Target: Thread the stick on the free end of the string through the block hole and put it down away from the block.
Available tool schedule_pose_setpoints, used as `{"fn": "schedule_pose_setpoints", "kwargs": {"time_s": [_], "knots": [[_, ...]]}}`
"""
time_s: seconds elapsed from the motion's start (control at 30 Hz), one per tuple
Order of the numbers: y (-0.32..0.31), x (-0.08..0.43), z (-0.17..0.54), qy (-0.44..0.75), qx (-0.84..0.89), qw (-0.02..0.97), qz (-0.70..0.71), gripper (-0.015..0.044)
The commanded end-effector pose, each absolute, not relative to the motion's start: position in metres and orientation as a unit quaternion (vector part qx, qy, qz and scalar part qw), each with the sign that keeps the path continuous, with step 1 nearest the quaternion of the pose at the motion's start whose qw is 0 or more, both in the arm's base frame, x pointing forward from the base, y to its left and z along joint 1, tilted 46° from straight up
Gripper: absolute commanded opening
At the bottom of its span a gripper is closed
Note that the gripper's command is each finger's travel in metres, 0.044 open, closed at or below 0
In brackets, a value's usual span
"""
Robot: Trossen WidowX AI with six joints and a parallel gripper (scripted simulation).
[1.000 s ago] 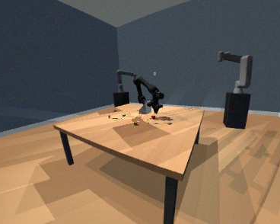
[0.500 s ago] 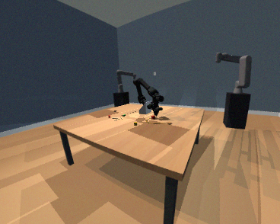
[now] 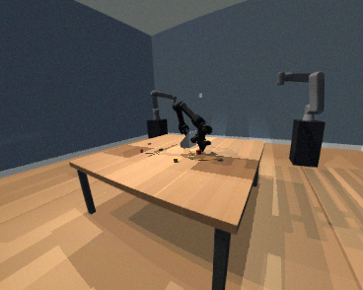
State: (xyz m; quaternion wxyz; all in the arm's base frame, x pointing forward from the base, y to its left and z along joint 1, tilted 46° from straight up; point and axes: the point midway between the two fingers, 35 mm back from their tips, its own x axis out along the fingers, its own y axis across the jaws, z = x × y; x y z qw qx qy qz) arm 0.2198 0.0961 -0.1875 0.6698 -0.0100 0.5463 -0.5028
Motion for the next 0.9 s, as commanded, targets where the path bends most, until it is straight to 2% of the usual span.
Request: {"fn": "schedule_pose_setpoints", "kwargs": {"time_s": [0.0, 0.07, 0.87], "knots": [[0.0963, 0.2200, -0.1873, 0.546, -0.010, 0.670, -0.503, 0.0042], [0.0963, 0.2200, -0.1873, 0.546, -0.010, 0.670, -0.503, 0.0000], [0.0968, 0.2185, -0.1910, 0.510, -0.026, 0.698, -0.503, 0.0000]]}}
